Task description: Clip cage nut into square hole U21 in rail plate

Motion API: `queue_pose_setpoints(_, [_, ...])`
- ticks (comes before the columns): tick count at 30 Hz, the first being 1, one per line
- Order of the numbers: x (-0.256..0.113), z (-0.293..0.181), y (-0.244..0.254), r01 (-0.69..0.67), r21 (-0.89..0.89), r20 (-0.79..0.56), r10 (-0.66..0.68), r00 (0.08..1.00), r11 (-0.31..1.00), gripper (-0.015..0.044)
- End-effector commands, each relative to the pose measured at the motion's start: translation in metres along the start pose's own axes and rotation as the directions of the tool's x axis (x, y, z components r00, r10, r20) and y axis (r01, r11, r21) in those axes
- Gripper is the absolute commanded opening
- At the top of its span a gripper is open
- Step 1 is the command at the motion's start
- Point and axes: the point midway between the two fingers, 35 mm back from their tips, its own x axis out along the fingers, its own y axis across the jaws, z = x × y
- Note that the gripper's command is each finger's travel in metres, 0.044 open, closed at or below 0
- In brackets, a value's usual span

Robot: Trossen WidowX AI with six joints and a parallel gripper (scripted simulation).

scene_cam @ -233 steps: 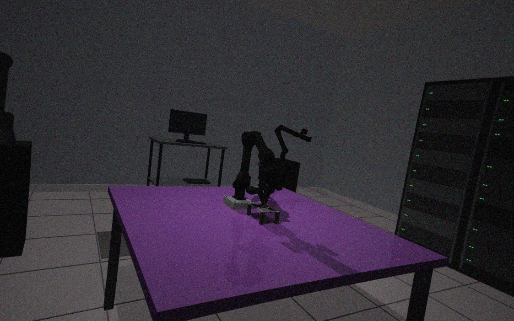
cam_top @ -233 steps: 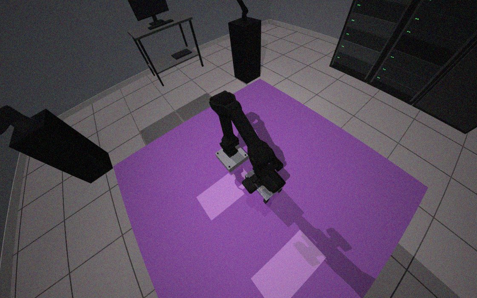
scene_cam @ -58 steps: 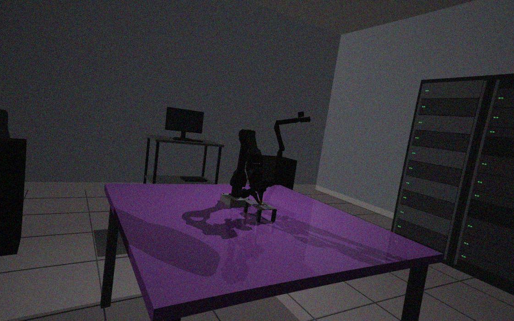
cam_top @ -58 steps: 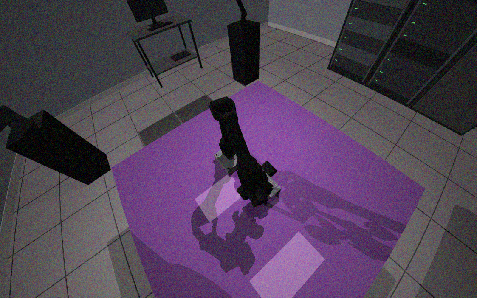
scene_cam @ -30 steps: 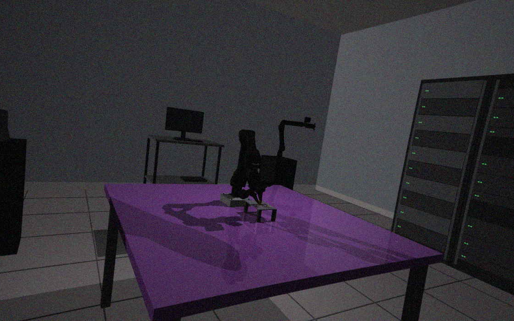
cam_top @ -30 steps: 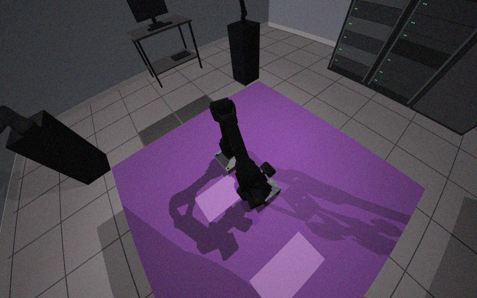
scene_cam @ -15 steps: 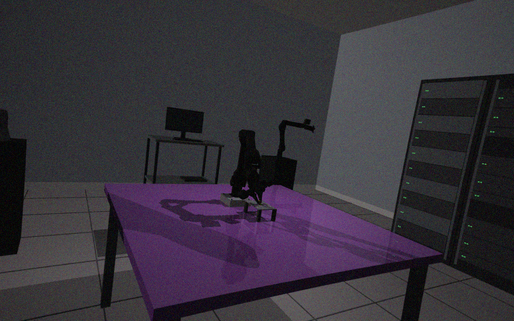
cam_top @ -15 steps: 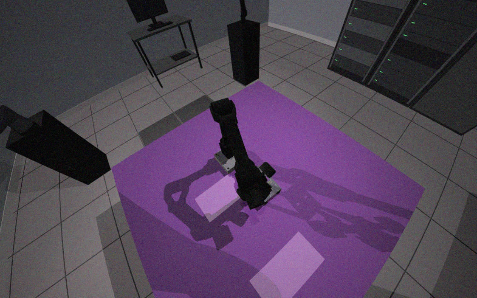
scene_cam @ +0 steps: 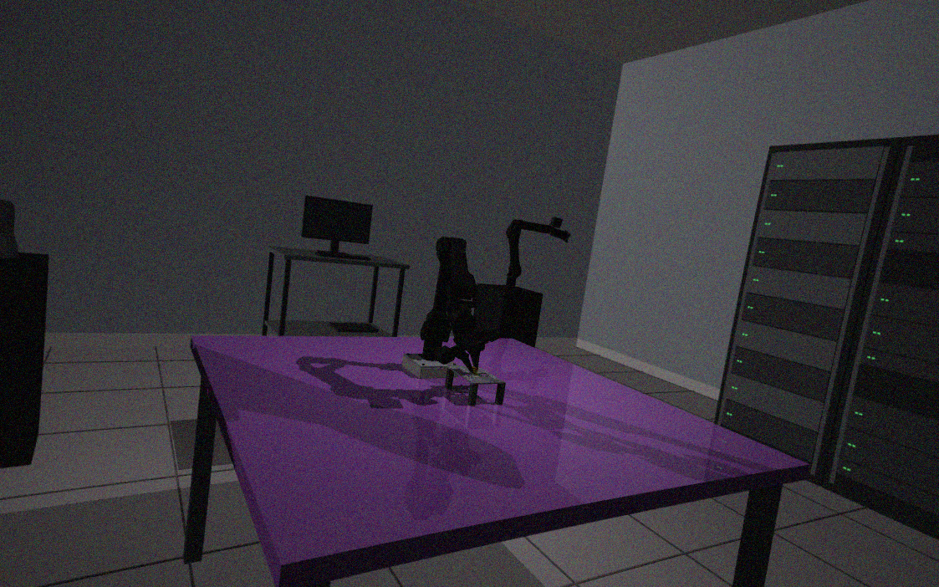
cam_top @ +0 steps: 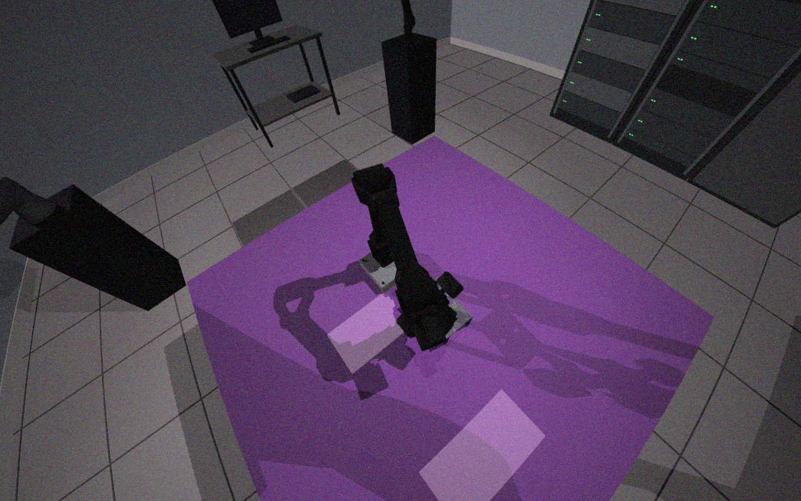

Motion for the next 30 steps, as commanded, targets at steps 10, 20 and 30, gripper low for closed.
queue_pose_setpoints(10, [0.0001, 0.0003, -0.0006, 0.009, 0.003, 0.000, -0.009, 1.000, 1.000, 0.0037])
queue_pose_setpoints(20, [0.0002, 0.0003, 0.0006, 0.035, 0.003, 0.000, -0.035, 0.999, 0.999, 0.0037])
queue_pose_setpoints(30, [0.0002, 0.0004, 0.0018, 0.055, 0.003, 0.000, -0.055, 0.998, 0.998, 0.0037])
